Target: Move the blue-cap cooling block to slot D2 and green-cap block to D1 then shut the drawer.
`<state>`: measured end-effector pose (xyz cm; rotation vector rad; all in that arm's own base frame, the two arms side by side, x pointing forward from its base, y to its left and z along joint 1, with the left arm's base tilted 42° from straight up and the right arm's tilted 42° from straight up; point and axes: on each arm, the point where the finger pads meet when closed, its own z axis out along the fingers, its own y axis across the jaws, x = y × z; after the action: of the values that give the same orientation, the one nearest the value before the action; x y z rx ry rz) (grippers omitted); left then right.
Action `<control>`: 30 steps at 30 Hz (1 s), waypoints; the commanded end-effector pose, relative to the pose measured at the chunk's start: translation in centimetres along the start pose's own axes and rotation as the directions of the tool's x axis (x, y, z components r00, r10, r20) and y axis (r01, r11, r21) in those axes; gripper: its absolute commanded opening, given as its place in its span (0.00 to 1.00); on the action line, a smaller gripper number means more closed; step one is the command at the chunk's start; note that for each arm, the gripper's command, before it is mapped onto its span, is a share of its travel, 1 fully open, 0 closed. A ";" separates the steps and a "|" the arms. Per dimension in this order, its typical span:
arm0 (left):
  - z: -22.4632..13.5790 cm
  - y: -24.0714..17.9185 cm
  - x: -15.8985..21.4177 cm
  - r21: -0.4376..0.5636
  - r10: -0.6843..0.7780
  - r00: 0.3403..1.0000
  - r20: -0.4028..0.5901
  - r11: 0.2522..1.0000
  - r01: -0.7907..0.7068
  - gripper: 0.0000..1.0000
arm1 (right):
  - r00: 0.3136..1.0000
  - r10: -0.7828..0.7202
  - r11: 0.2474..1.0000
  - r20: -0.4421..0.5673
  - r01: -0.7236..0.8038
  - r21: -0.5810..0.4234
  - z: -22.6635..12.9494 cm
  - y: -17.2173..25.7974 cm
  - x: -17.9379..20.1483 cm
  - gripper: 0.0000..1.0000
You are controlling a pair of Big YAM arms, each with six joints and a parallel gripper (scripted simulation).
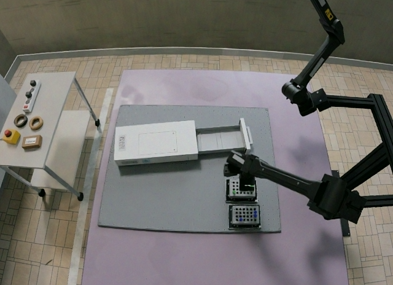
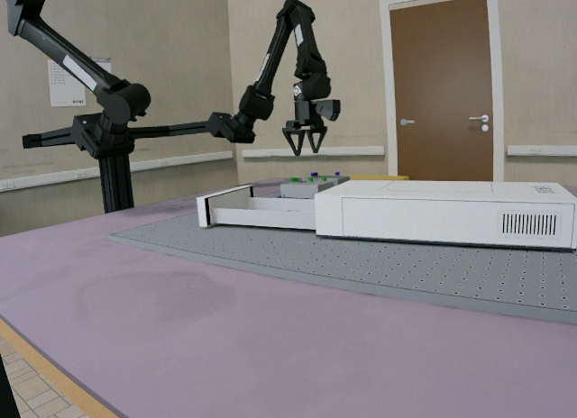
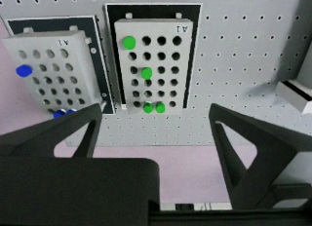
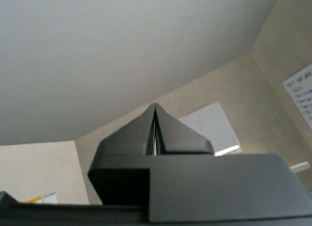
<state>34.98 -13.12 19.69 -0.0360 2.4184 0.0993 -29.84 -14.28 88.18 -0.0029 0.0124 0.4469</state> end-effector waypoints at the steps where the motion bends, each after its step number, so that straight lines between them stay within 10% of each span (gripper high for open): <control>1: -0.7 -0.4 -1.3 0.019 -0.015 0.999 0.034 1.000 0.014 1.00 | 1.000 -0.001 1.000 0.018 0.001 -0.001 0.1 -0.1 -1.2 0.00; 10: -0.7 -0.4 -1.3 0.019 -0.015 0.999 0.034 1.000 0.014 1.00 | 1.000 -0.001 1.000 0.018 0.001 -0.001 0.1 -0.1 -1.2 0.00; 11: -0.7 -0.7 -0.8 0.025 0.029 0.999 0.041 0.999 -0.030 0.00 | 1.000 -0.001 1.000 0.018 0.001 -0.001 0.1 -0.1 -1.2 0.00; 30: -0.8 -7.9 1.5 0.010 0.468 0.883 0.036 0.884 -0.468 0.00 | 1.000 -0.001 1.000 0.018 0.001 -0.001 0.1 -0.1 -1.2 0.00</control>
<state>33.12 -17.93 17.13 0.3645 2.4008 0.2509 -29.84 -14.28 88.18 -0.0029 0.0124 0.4469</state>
